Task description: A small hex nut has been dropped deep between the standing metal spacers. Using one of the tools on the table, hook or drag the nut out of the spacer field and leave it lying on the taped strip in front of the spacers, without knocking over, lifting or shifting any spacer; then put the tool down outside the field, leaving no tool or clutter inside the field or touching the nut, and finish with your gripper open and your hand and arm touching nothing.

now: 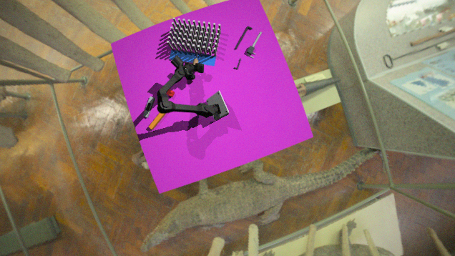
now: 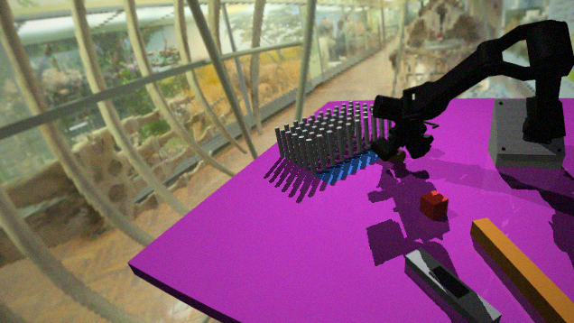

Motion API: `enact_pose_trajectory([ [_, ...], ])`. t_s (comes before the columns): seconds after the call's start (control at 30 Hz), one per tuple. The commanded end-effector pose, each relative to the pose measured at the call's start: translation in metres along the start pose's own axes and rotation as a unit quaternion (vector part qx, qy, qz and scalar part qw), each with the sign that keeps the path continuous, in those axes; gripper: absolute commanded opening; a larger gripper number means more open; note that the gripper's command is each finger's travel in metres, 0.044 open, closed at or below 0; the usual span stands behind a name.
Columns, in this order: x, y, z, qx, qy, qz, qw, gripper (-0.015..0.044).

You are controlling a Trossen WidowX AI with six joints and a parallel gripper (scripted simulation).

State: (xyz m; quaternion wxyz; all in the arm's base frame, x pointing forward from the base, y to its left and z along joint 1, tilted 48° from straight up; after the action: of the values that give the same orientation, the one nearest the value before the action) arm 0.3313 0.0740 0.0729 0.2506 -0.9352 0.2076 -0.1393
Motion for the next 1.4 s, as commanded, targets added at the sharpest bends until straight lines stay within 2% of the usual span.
enact_pose_trajectory([
  [0.0, -0.002, 0.000, -0.001, -0.002, 0.003, 0.002, 1.000, 0.0000],
  [1.37, -0.024, -0.002, -0.016, -0.003, 0.002, 0.003, 1.000, 0.0000],
])
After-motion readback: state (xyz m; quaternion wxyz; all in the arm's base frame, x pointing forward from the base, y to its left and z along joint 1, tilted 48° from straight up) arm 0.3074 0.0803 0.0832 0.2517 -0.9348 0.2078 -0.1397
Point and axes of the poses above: the point midway between the two fingers, 35 mm back from their tips, its own z axis out along the fingers, its own y axis across the jaws, x = y × z, the point moved 9 cm from there along -z, back along the fingers, and after that the axes turned 7 degrees about -z, right-handed, at the moved point
